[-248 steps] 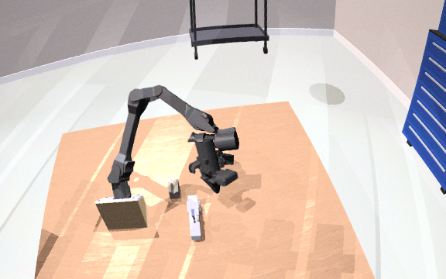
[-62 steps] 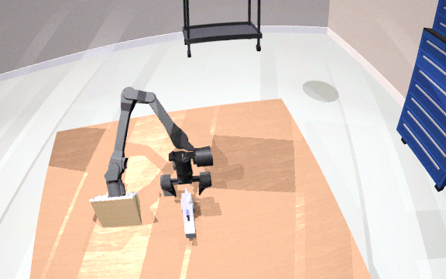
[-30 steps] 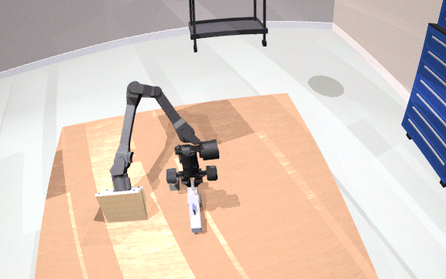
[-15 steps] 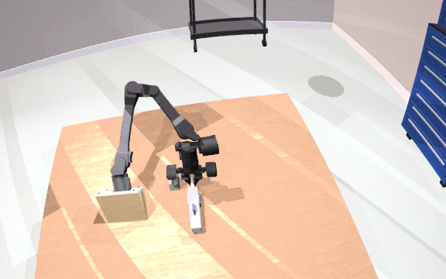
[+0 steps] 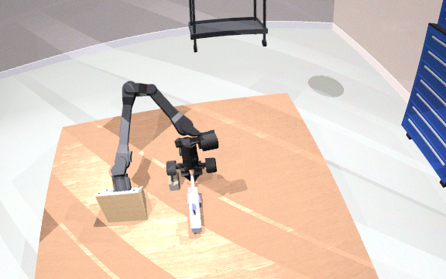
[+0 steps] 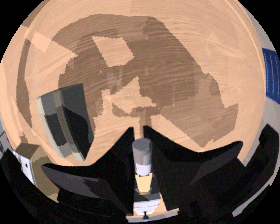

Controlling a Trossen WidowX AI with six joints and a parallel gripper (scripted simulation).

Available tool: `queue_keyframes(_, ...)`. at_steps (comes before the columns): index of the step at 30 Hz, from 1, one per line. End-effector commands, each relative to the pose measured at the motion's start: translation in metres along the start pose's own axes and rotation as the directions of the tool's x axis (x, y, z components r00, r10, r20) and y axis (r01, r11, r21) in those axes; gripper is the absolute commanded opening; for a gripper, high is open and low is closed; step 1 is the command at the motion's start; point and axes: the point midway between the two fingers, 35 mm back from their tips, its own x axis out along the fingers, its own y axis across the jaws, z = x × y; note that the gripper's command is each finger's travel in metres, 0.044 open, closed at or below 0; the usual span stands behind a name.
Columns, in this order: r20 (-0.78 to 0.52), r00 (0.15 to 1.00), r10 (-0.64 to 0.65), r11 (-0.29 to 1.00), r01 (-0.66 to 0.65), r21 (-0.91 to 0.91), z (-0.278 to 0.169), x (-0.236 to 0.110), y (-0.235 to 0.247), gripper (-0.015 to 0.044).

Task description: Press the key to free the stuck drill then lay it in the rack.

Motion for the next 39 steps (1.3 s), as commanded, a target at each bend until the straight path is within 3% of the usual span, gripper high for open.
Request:
queue_keyframes(1,0.0,1.0,0.001,1.0,-0.001,0.002,-0.001,0.0,0.0,0.0105)
queue_keyframes(14,0.003,1.0,-0.004,1.0,0.004,0.003,-0.005,0.002,0.0,0.044)
queue_keyframes(35,0.003,1.0,-0.005,1.0,0.005,0.004,-0.017,0.007,0.0,0.044)
queue_keyframes(39,-0.001,1.0,-0.006,1.0,0.006,0.008,-0.015,0.006,0.0,0.0335)
